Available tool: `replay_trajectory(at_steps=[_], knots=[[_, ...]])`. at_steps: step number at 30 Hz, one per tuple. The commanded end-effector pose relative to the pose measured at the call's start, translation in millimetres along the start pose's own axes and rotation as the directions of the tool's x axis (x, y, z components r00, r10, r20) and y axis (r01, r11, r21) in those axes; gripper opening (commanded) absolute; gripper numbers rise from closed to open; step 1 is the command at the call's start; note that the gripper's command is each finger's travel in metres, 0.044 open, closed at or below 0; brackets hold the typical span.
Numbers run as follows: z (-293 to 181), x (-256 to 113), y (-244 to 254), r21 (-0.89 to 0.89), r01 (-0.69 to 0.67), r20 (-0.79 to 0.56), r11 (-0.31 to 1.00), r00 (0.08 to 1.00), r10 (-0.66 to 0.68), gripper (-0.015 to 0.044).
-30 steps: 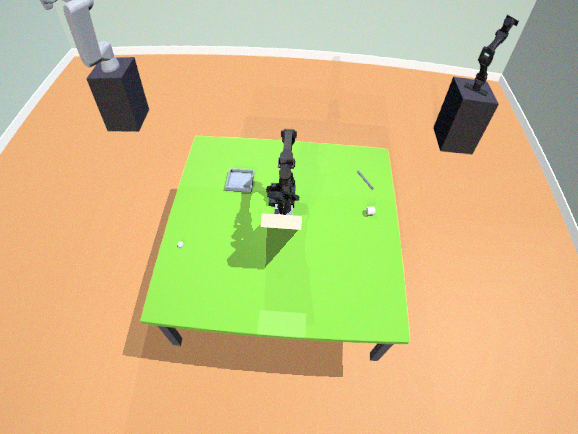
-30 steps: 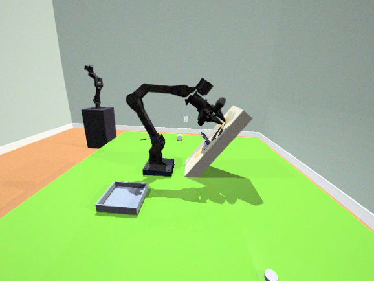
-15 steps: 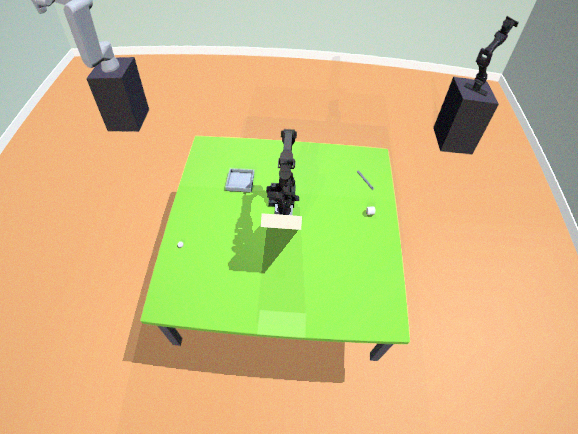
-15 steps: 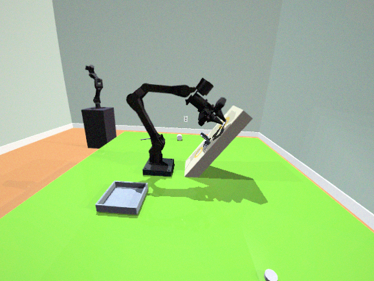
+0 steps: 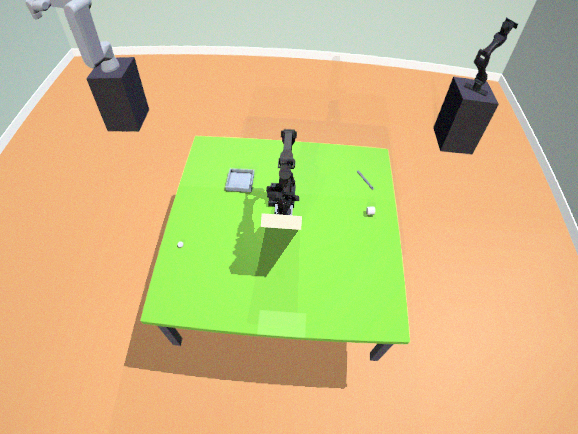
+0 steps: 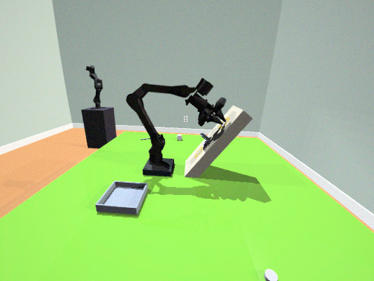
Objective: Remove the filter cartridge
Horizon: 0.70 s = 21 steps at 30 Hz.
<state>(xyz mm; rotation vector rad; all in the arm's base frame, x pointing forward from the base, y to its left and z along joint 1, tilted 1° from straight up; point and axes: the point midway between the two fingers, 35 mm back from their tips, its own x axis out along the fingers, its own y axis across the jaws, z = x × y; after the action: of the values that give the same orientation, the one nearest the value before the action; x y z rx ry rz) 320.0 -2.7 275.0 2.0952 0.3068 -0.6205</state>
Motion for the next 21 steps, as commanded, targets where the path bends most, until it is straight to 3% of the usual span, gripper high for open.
replay_trajectory(at_steps=[1, 21], knots=[[0.2, 0.2, -1.3, 0.004, 0.002, -0.003, 1.000, 1.000, -0.002, 0.0105], [0.2, 7.8, -1.4, 0.004, 0.001, -0.003, 1.000, 1.000, -0.001, 0.0105]])
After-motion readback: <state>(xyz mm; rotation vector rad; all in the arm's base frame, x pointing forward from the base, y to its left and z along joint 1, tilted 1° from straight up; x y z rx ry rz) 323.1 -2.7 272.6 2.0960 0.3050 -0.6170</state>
